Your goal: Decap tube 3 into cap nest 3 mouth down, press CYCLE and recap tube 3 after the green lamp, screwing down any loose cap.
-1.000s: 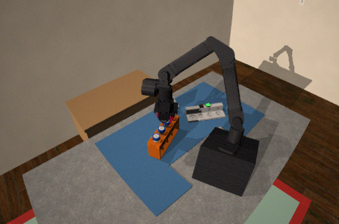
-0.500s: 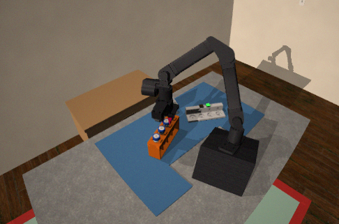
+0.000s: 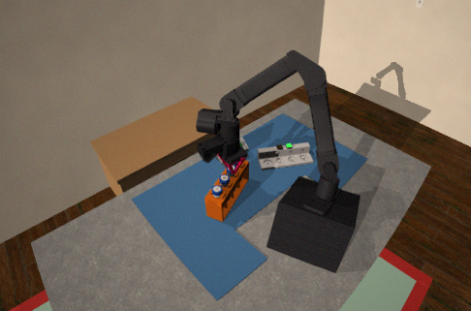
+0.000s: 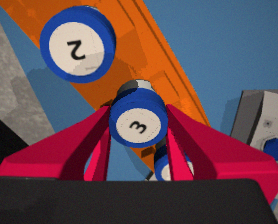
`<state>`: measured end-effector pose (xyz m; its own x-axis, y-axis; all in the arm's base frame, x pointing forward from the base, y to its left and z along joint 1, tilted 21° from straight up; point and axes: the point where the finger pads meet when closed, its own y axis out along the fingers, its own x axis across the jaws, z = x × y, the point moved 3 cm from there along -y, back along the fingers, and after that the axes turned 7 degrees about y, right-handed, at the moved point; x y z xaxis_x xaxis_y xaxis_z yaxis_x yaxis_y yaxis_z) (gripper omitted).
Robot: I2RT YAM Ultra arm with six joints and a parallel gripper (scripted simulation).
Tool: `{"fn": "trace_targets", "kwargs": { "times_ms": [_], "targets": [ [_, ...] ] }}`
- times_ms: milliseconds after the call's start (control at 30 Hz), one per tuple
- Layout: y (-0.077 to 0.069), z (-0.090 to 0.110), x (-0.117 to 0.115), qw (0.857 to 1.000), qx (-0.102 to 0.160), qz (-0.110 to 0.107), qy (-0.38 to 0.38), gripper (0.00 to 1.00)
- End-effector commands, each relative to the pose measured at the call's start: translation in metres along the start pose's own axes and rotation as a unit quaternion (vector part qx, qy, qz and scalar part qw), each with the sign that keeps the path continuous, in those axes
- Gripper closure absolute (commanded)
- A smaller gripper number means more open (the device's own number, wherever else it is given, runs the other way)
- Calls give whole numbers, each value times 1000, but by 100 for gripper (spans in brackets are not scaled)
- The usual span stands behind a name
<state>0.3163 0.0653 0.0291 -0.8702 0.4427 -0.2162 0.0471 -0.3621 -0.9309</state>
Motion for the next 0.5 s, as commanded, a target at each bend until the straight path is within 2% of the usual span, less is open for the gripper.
{"fn": "trace_targets", "kwargs": {
  "times_ms": [0, 200, 400, 467],
  "targets": [
    [-3, -1, -1, 994, -4, 2, 106, 100],
    [-2, -1, -1, 967, -4, 1, 254, 100],
    [-2, -1, -1, 918, -5, 1, 395, 100],
    [-2, -1, -1, 918, -5, 1, 395, 100]
  ]
}}
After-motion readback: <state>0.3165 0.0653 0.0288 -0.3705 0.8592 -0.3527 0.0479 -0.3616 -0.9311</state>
